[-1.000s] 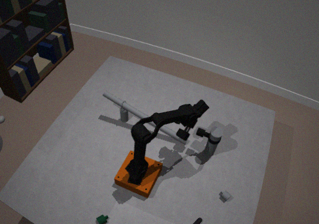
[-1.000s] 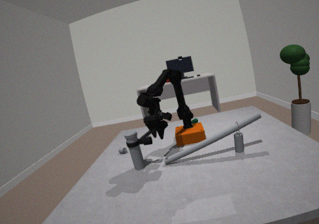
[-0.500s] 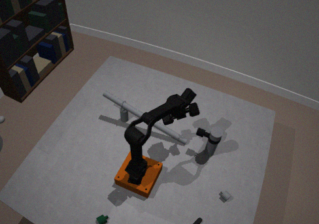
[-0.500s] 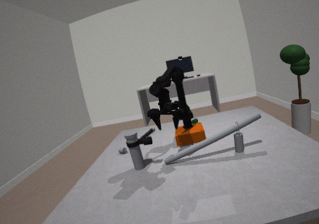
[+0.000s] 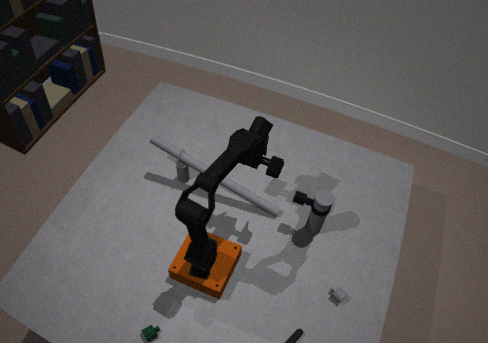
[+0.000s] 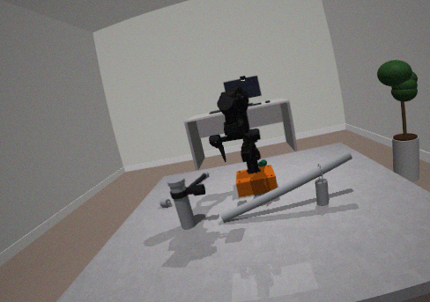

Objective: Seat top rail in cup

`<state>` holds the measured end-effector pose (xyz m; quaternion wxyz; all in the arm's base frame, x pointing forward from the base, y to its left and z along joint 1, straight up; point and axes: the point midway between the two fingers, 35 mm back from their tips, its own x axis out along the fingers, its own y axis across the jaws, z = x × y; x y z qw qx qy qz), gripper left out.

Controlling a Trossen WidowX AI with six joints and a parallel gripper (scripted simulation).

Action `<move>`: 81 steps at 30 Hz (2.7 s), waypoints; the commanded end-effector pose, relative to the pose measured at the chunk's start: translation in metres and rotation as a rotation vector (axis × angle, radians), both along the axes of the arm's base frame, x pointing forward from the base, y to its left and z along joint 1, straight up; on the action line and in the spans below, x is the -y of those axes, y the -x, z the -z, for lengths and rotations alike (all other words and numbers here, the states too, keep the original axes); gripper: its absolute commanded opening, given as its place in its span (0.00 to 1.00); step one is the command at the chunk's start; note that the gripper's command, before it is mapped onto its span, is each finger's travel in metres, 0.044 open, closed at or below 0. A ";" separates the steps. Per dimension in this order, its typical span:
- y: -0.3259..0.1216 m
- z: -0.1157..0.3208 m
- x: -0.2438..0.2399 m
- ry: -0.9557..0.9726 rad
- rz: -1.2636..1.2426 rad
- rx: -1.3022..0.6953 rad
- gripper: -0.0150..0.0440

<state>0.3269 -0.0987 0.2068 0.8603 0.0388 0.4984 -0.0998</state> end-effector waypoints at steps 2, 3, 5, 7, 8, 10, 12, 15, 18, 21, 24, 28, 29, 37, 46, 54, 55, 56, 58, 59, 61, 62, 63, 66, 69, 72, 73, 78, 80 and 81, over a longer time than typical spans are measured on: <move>0.002 -0.011 -0.003 -0.026 0.074 0.028 1.00; 0.002 -0.011 -0.003 -0.026 0.074 0.028 1.00; 0.002 -0.011 -0.003 -0.026 0.074 0.028 1.00; 0.001 -0.008 -0.004 -0.007 0.032 0.008 1.00; -0.001 -0.005 -0.004 0.011 -0.010 -0.013 1.00; -0.004 0.003 -0.005 0.059 -0.131 -0.070 1.00; -0.009 0.015 -0.007 0.119 -0.300 -0.144 1.00; -0.016 0.034 -0.011 0.199 -0.585 -0.255 1.00; -0.021 0.054 -0.015 0.260 -0.883 -0.351 1.00; -0.025 0.074 -0.019 0.300 -1.189 -0.428 1.00; -0.027 0.092 -0.024 0.320 -1.483 -0.478 1.00; -0.028 0.096 -0.025 0.322 -1.552 -0.487 1.00; -0.028 0.096 -0.025 0.322 -1.552 -0.487 1.00; -0.028 0.096 -0.025 0.322 -1.552 -0.487 1.00; -0.029 0.130 -0.025 0.322 -1.552 -0.487 1.00; -0.029 0.138 -0.025 0.322 -1.552 -0.487 1.00; -0.029 0.142 -0.025 0.322 -1.552 -0.487 1.00; -0.029 0.145 -0.025 0.322 -1.552 -0.487 1.00; -0.029 0.147 -0.025 0.322 -1.552 -0.487 1.00; -0.029 0.147 -0.025 0.322 -1.552 -0.487 1.00; -0.029 0.147 -0.025 0.322 -1.552 -0.487 1.00; -0.029 0.147 -0.024 0.322 -1.552 -0.487 1.00; -0.029 0.148 -0.024 0.322 -1.552 -0.487 1.00; -0.029 0.152 -0.024 0.322 -1.552 -0.487 1.00; -0.030 0.157 -0.024 0.322 -1.552 -0.487 1.00; -0.030 0.162 -0.024 0.322 -1.552 -0.487 1.00; -0.030 0.164 -0.024 0.322 -1.552 -0.487 1.00; -0.031 0.172 -0.024 0.322 -1.551 -0.487 1.00; -0.031 0.175 -0.024 0.322 -1.551 -0.487 1.00; -0.031 0.176 -0.024 0.322 -1.551 -0.487 1.00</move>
